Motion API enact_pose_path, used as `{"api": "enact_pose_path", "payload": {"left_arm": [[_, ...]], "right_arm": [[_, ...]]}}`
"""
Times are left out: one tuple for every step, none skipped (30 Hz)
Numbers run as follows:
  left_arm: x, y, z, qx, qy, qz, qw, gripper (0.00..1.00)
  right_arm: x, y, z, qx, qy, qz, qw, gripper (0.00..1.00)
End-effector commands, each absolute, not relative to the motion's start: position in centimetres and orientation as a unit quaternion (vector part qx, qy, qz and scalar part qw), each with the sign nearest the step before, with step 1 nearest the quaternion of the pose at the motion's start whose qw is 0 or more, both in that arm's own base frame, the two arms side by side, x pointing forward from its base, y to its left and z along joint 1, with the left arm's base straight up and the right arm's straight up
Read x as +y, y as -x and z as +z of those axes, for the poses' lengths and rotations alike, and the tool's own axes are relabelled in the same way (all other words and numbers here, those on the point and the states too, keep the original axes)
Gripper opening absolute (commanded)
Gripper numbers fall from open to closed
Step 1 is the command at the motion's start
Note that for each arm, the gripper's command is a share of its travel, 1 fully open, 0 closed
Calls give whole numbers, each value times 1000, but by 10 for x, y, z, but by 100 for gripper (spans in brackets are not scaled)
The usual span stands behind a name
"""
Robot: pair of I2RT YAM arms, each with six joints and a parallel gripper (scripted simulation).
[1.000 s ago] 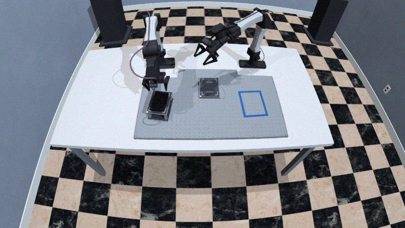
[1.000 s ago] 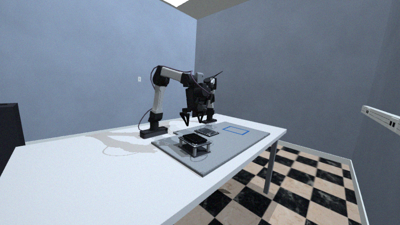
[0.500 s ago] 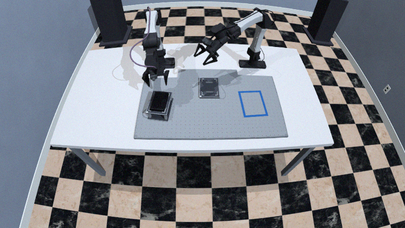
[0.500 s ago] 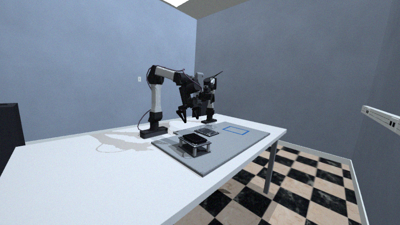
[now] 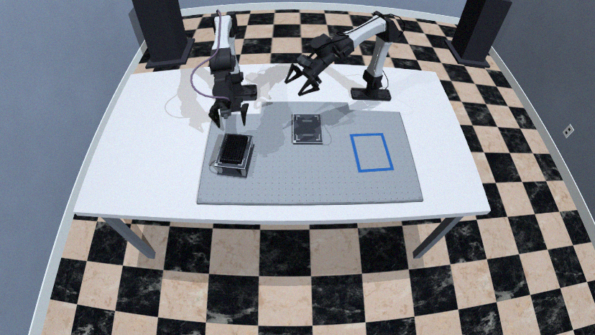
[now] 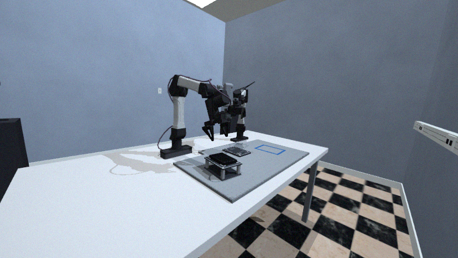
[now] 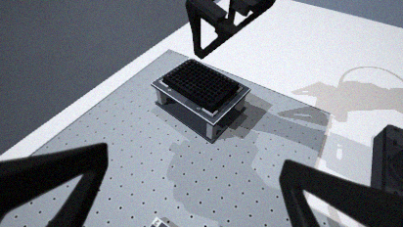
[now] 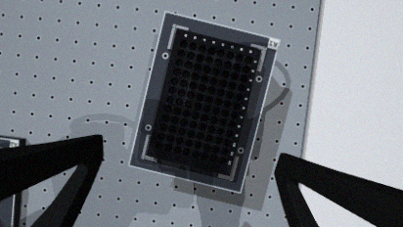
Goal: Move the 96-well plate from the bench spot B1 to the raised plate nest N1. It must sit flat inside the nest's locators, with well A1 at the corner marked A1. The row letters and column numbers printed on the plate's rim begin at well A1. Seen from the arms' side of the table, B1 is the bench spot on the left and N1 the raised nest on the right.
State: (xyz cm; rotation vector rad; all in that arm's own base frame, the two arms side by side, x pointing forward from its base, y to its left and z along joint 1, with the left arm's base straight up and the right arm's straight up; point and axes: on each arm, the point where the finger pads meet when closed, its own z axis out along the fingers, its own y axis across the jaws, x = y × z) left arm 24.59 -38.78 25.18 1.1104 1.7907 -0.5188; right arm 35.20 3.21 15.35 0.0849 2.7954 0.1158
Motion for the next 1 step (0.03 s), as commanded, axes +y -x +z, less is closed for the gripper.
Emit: {"api": "enact_pose_path", "payload": {"left_arm": [[-394, -249, 287, 707, -443, -229, 501, 100]], "right_arm": [[30, -359, 159, 981, -30, 46, 188, 100]]}}
